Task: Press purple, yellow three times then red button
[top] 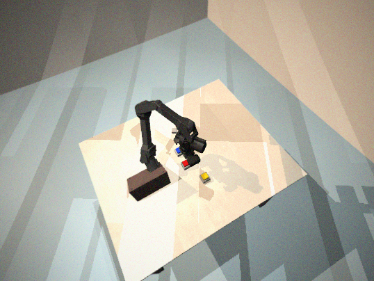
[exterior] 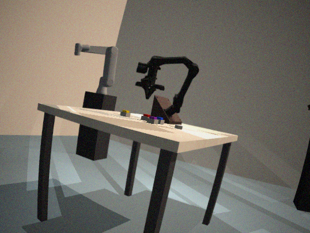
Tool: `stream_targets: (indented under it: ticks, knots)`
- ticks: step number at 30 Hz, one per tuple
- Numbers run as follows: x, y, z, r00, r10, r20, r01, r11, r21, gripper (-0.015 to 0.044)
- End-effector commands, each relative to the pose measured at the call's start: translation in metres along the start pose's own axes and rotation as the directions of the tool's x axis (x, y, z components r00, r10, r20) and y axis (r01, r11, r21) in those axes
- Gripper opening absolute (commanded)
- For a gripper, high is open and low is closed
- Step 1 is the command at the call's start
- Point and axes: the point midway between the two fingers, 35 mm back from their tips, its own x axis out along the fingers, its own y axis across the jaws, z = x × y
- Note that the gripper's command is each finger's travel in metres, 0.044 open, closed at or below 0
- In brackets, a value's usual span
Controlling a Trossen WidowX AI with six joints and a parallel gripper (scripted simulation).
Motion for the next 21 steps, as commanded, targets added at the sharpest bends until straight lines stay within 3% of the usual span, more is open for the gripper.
stream_targets:
  ticks: [1,5,10,21]
  knots:
    - [0.006,0.014,-0.01,1.0,0.011,-0.002,-0.011,1.0,0.012,0.002]
    - [0.014,0.014,-0.009,1.0,0.011,-0.001,-0.011,1.0,0.012,0.002]
    - [0.066,0.015,-0.009,1.0,0.013,-0.001,-0.013,1.0,0.011,0.002]
    - [0.079,0.015,-0.009,1.0,0.013,0.0,-0.013,1.0,0.011,0.002]
